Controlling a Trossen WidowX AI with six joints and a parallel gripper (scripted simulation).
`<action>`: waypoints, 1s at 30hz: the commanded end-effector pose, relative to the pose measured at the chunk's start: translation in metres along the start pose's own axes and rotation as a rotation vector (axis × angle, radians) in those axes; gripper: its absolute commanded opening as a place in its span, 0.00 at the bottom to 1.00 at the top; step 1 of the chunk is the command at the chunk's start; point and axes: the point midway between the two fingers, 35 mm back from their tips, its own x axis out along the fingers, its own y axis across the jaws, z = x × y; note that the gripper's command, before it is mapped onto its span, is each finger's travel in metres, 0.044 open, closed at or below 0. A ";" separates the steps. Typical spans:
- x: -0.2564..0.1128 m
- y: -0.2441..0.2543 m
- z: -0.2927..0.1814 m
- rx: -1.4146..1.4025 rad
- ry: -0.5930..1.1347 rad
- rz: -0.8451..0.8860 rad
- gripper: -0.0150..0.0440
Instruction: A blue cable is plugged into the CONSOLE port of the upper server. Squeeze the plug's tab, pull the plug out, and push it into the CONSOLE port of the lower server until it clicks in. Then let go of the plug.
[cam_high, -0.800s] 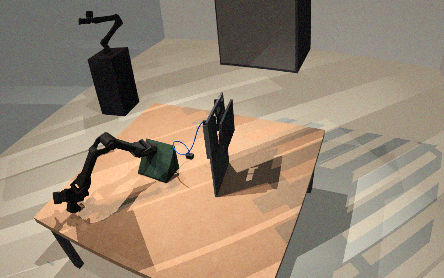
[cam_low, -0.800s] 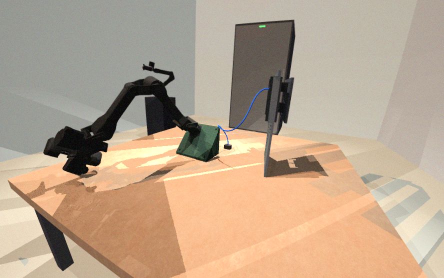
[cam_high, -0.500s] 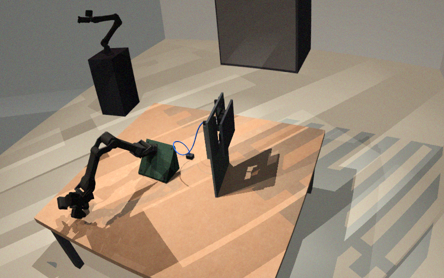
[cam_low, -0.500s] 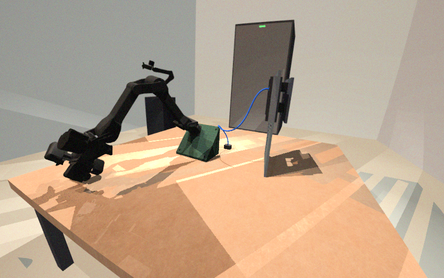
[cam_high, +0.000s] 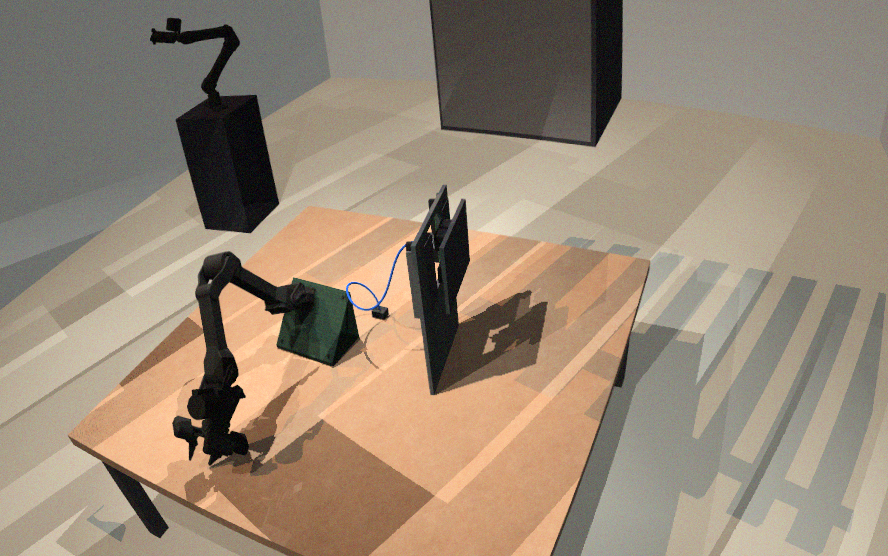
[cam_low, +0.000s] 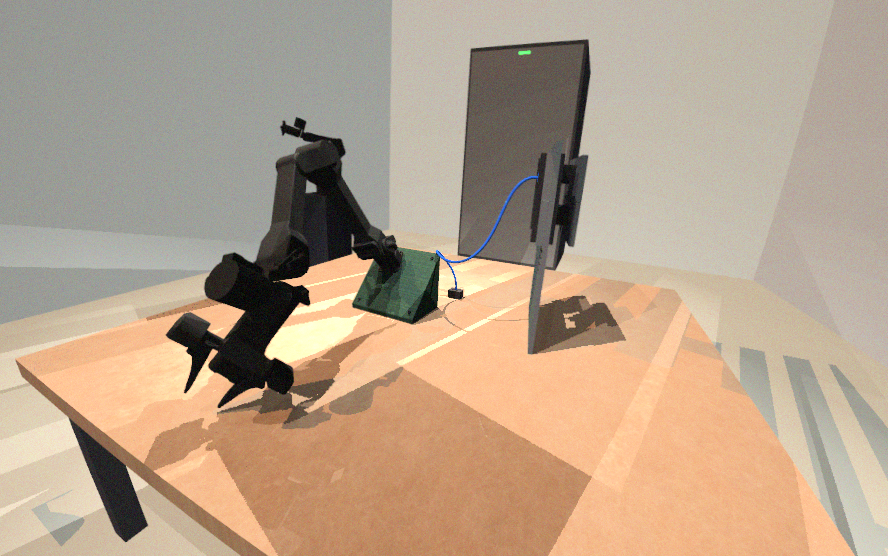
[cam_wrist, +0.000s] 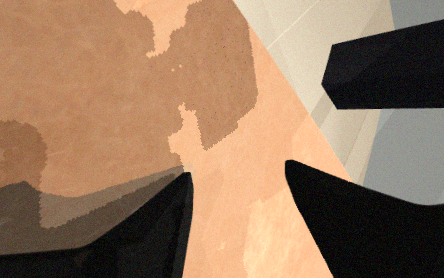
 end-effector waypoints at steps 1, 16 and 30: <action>-0.041 0.046 0.039 0.137 -0.144 0.138 0.66; -0.259 0.172 0.107 0.561 -0.469 0.823 0.66; -0.488 0.211 0.034 0.718 -0.395 1.647 0.66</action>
